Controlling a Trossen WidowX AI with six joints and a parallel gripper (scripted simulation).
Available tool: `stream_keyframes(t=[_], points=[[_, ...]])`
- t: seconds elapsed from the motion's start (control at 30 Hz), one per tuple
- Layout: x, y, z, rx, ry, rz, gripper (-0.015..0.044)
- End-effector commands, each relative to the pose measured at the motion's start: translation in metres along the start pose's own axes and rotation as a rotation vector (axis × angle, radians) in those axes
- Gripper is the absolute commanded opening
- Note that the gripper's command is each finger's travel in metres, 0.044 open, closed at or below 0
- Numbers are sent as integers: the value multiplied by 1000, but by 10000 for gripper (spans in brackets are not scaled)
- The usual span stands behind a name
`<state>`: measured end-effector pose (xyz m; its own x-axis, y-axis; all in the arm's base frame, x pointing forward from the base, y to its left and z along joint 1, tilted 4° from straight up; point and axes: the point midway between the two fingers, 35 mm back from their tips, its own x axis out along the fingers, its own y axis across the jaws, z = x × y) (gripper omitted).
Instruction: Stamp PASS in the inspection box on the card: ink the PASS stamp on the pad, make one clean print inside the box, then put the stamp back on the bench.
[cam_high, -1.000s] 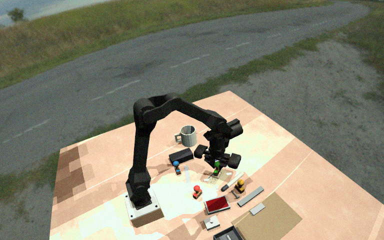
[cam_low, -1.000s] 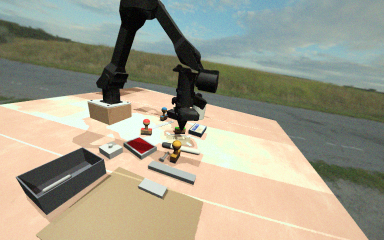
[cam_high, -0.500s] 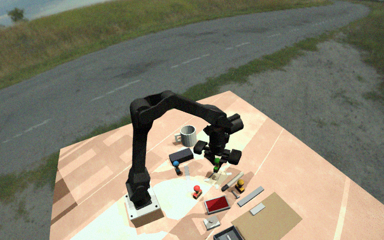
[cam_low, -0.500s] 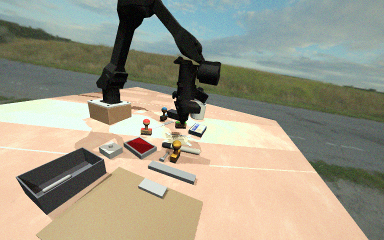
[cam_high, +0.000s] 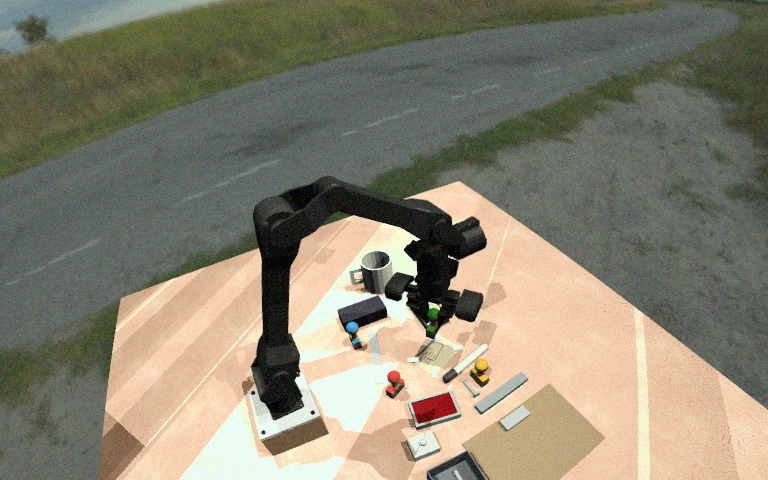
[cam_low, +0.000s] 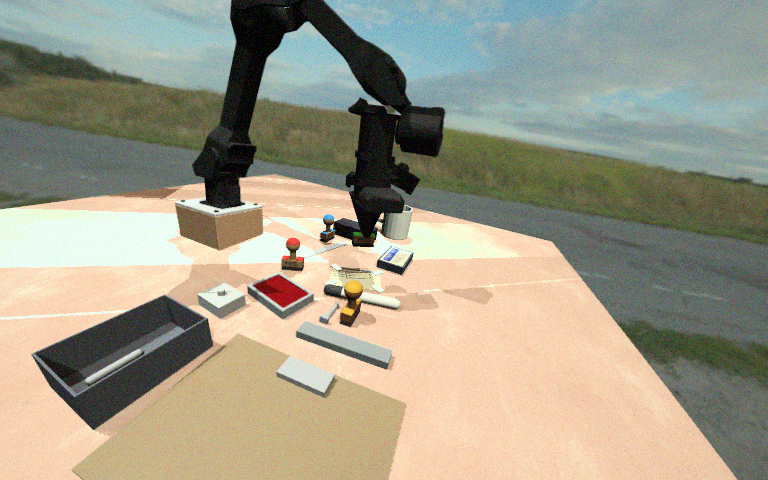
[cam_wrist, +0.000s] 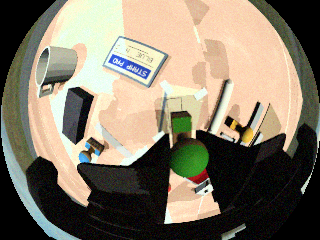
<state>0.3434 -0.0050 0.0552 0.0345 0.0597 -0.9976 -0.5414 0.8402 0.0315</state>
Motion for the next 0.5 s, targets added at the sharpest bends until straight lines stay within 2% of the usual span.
stream_keyframes(t=[0.0,0.47], points=[[-1,14,10,-5,-3,4,0],[-2,87,45,-7,-6,10,0]])
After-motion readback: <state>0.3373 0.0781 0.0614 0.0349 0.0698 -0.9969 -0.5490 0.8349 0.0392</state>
